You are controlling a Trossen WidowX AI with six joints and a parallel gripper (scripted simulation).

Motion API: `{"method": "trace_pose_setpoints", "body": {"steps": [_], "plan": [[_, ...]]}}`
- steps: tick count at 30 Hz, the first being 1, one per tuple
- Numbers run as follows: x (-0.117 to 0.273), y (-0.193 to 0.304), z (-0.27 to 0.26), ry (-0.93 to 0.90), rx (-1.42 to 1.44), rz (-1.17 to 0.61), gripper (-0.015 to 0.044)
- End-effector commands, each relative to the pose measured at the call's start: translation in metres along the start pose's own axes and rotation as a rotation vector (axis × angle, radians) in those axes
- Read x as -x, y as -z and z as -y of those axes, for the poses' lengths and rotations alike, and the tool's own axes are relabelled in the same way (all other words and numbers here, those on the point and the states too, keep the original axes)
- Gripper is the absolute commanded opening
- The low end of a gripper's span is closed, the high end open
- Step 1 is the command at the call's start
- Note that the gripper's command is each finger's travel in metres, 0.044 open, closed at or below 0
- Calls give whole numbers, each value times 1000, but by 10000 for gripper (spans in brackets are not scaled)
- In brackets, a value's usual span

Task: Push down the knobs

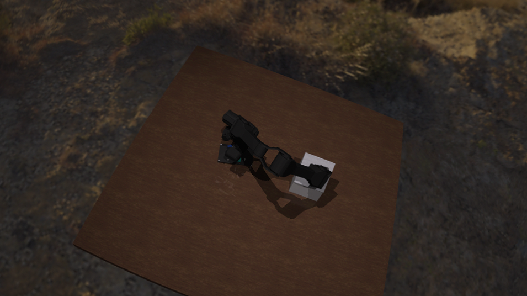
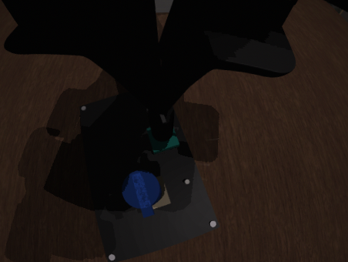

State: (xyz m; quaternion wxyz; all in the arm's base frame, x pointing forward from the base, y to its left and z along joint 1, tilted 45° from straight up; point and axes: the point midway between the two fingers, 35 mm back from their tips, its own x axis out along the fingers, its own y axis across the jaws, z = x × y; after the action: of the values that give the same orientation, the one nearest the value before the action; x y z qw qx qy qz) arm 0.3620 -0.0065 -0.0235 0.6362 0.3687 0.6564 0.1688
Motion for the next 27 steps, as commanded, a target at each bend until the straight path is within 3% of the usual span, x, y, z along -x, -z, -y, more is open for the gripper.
{"method": "trace_pose_setpoints", "body": {"steps": [1,27], "plan": [[-1,0,0,-4,-3,1,0],[-5,0,0,-4,-3,1,0]]}}
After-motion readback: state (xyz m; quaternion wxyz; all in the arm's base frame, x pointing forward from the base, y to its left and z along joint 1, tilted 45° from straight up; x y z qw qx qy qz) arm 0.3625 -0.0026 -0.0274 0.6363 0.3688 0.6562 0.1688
